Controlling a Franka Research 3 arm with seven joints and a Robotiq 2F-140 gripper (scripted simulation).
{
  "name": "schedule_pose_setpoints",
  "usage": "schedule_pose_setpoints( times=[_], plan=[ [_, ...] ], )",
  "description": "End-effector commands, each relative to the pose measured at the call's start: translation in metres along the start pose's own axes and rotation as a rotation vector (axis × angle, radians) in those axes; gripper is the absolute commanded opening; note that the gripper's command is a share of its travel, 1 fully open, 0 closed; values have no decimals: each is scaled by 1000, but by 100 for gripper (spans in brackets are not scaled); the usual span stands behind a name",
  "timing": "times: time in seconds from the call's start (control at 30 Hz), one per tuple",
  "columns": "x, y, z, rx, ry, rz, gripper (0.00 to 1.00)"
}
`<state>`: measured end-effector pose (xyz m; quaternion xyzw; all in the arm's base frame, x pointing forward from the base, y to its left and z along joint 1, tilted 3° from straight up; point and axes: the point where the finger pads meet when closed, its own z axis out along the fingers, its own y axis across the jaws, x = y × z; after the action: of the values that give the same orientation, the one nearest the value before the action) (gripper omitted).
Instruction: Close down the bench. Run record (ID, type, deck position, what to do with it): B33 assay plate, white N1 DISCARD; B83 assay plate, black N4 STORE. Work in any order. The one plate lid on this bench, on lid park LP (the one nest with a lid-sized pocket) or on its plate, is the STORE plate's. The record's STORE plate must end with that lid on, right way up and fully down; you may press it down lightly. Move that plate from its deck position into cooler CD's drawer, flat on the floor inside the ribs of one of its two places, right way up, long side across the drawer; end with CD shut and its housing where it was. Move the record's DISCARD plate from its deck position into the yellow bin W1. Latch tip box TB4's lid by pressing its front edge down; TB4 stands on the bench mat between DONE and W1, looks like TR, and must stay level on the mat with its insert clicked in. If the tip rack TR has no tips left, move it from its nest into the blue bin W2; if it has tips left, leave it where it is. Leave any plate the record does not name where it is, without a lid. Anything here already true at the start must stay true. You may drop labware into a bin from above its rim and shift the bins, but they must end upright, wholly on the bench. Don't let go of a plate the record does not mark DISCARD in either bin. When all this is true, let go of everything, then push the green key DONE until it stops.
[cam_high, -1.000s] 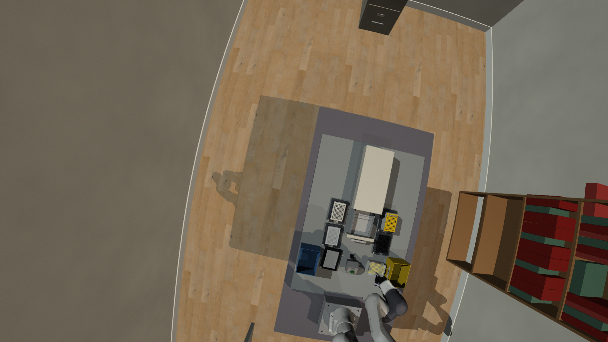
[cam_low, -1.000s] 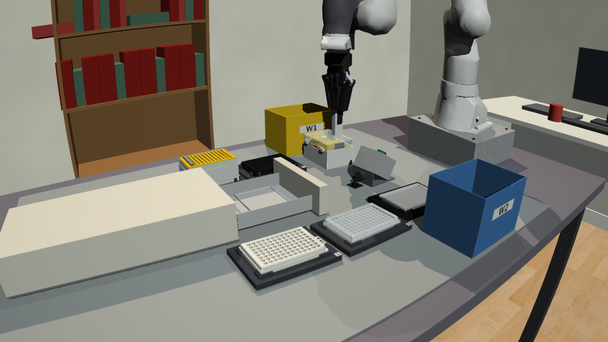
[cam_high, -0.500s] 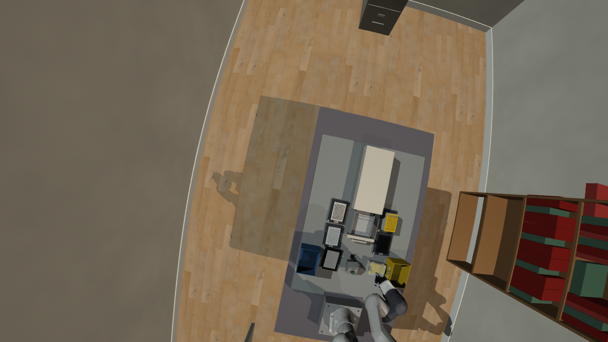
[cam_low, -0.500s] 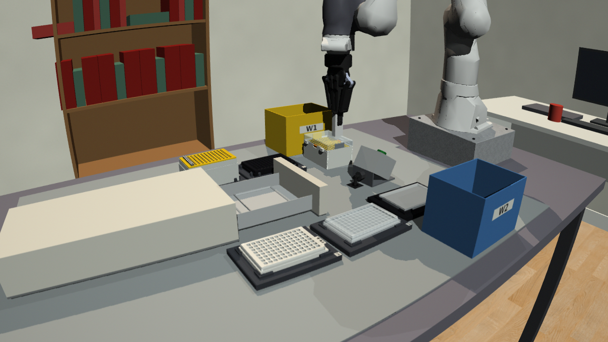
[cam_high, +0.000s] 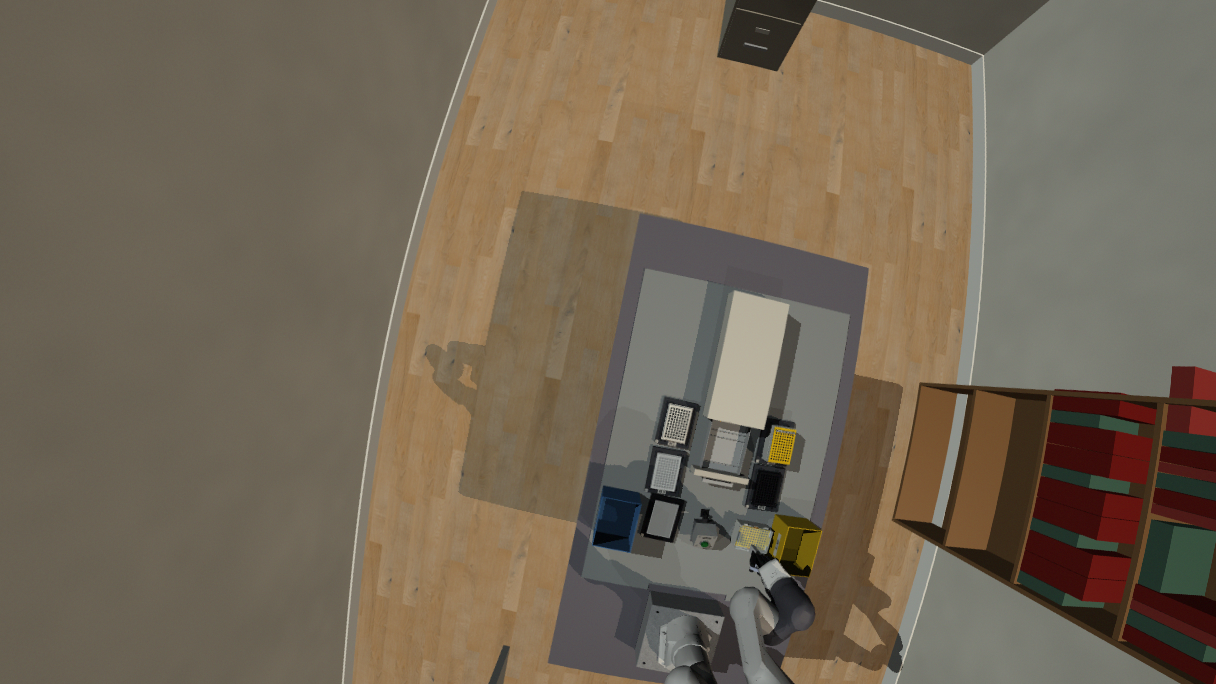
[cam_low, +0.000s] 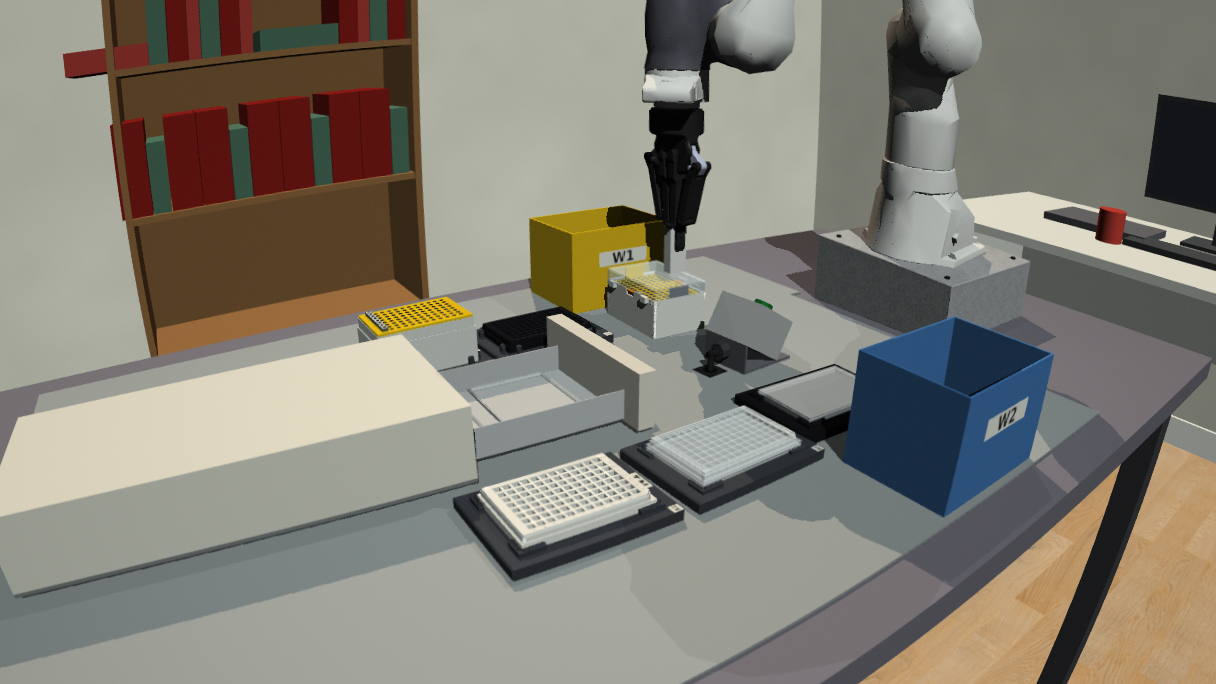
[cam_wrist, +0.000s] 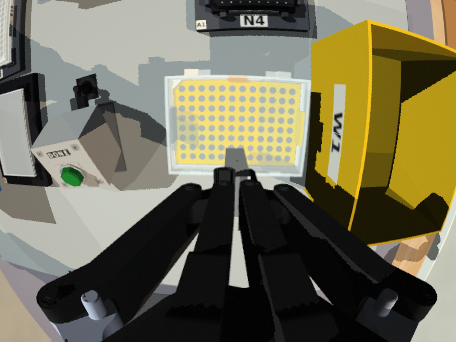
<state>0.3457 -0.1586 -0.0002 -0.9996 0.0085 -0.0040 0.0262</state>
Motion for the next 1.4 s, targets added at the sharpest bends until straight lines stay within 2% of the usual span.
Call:
schedule_pose_setpoints(
  times=[0.0,1.37],
  plan=[
    [1,1,3,-1,4,7,0],
    [1,1,1,-1,4,7,0]
  ],
)
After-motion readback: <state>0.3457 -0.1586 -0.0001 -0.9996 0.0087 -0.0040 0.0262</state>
